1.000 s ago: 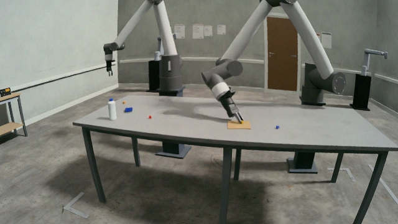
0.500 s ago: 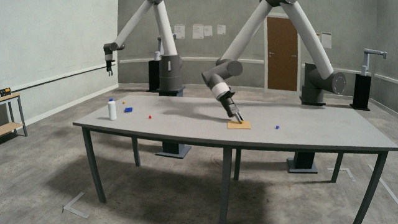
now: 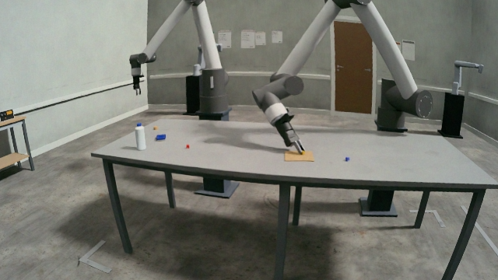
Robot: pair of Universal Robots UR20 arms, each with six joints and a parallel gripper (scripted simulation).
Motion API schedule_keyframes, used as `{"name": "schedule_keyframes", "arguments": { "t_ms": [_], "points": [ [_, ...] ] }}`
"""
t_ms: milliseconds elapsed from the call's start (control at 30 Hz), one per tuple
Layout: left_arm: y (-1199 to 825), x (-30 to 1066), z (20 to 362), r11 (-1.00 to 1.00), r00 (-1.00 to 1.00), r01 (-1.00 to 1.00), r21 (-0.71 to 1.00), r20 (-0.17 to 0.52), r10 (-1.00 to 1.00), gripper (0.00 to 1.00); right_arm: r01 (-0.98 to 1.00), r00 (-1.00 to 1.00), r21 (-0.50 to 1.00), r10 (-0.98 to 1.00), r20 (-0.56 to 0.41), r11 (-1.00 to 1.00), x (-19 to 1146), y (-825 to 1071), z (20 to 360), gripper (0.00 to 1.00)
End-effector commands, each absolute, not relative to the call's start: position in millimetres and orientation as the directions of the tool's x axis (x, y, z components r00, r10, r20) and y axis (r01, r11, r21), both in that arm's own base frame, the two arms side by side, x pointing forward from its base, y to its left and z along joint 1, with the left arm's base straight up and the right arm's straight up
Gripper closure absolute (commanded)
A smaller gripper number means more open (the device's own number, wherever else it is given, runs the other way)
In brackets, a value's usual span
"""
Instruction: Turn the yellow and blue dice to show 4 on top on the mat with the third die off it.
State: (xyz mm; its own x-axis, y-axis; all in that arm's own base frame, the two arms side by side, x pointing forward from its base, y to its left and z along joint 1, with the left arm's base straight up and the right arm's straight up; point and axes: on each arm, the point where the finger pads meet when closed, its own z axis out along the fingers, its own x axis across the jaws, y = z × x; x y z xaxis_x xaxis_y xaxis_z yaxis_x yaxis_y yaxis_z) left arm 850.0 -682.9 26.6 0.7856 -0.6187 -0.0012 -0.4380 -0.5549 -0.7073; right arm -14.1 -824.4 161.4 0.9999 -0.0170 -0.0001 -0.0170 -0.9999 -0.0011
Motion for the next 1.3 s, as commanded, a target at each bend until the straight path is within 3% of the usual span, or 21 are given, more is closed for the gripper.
{"name": "schedule_keyframes", "arguments": {
  "t_ms": [0,167,200,367,400,533,667,733,767,1267],
  "points": [
    [-683.3,850.3,27.5,-0.556,0.786,-0.437,-0.707,0.0,-0.619,0.66,-0.017,1.0,0.0,-0.017,0.0,-1.0,-14.0,-824.8,162.0,0.0],
    [-683.3,850.3,27.5,-0.556,0.786,-0.437,-0.707,0.0,-0.619,0.66,-0.017,1.0,0.0,-0.017,0.0,-1.0,-14.0,-824.8,162.0,0.0],
    [-683.3,850.3,27.5,-0.556,0.786,-0.437,-0.707,0.0,-0.619,0.6,-0.017,1.0,0.0,-0.017,0.0,-1.0,-14.0,-824.8,162.0,0.0],
    [-683.3,850.3,27.5,-0.556,0.786,-0.437,-0.707,0.0,-0.619,0.54,-0.017,1.0,0.0,-0.017,0.0,-1.0,-14.0,-824.8,162.0,0.0],
    [-683.3,850.3,27.5,-0.556,0.786,-0.437,-0.707,0.0,-0.619,0.48,-0.017,1.0,0.0,-0.017,0.0,-1.0,-14.0,-824.8,162.0,0.0],
    [-683.3,850.3,27.5,-0.556,0.786,-0.437,-0.707,0.0,-0.619,0.48,-0.017,1.0,0.0,-0.017,0.0,-1.0,-14.0,-824.8,162.0,0.0],
    [-683.3,850.3,27.5,-0.556,0.786,-0.437,-0.707,0.0,-0.619,0.36,-0.017,1.0,0.0,-0.017,0.0,-1.0,-14.0,-824.8,162.0,0.0],
    [-683.3,850.3,27.5,-0.556,0.786,-0.437,-0.707,0.0,-0.619,0.36,-0.017,1.0,0.0,-0.017,0.0,-1.0,-14.0,-824.8,162.0,0.0],
    [-683.3,850.3,27.5,-0.556,0.786,-0.437,-0.707,0.0,-0.619,0.07,-0.017,1.0,0.0,-0.017,0.0,-1.0,-14.0,-824.8,162.0,0.0],
    [-683.3,850.3,27.5,-0.556,0.786,-0.437,-0.707,0.0,-0.619,0.07,-0.017,1.0,0.0,-0.017,0.0,-1.0,-14.0,-824.8,162.0,0.0]
  ]
}}
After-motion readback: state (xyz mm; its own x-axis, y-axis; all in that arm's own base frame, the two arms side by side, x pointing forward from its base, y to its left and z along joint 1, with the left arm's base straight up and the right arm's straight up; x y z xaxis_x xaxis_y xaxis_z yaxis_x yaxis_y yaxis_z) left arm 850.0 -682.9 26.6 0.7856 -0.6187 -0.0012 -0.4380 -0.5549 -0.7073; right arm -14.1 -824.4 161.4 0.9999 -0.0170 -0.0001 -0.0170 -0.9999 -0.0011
